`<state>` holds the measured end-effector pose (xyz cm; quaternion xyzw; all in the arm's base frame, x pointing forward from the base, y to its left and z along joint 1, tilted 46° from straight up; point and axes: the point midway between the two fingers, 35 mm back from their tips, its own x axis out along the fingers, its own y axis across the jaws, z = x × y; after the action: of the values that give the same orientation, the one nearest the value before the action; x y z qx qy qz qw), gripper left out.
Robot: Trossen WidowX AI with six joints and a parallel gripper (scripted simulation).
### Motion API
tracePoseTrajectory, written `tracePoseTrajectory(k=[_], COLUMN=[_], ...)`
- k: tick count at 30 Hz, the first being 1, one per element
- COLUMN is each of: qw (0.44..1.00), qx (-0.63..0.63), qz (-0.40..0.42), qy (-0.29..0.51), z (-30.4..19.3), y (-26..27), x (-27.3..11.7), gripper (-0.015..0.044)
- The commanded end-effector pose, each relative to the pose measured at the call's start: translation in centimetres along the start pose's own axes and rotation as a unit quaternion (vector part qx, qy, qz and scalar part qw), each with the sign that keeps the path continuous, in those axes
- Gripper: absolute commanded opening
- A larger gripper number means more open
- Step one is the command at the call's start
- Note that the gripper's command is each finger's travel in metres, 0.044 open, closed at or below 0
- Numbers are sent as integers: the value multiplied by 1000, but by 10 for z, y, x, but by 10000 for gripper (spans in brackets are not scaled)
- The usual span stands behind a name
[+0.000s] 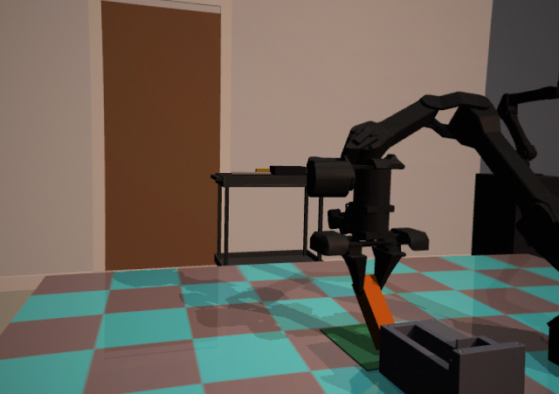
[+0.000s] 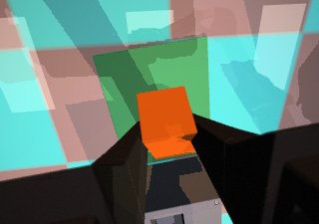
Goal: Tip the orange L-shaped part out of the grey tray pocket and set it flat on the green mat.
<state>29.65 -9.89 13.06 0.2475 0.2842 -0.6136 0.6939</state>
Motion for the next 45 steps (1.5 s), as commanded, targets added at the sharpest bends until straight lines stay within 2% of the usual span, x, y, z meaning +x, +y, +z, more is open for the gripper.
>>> tracePoseTrajectory(k=[1, 13, 23, 28, 32, 45], qw=[1000, 1000, 1000, 1000, 1000, 1000], qx=[-4, -1, -1, -2, -4, -8], qz=[-2, -1, -1, -1, -2, 5], qy=[-1, 0, 0, 4, 1, 0], z=[-1, 0, -1, -2, -2, -2], y=[-1, -1, 0, 3, 0, 2], x=[1, 1, -2, -40, -85, -82], gripper=[0, 0, 263, 394, 400, 400])
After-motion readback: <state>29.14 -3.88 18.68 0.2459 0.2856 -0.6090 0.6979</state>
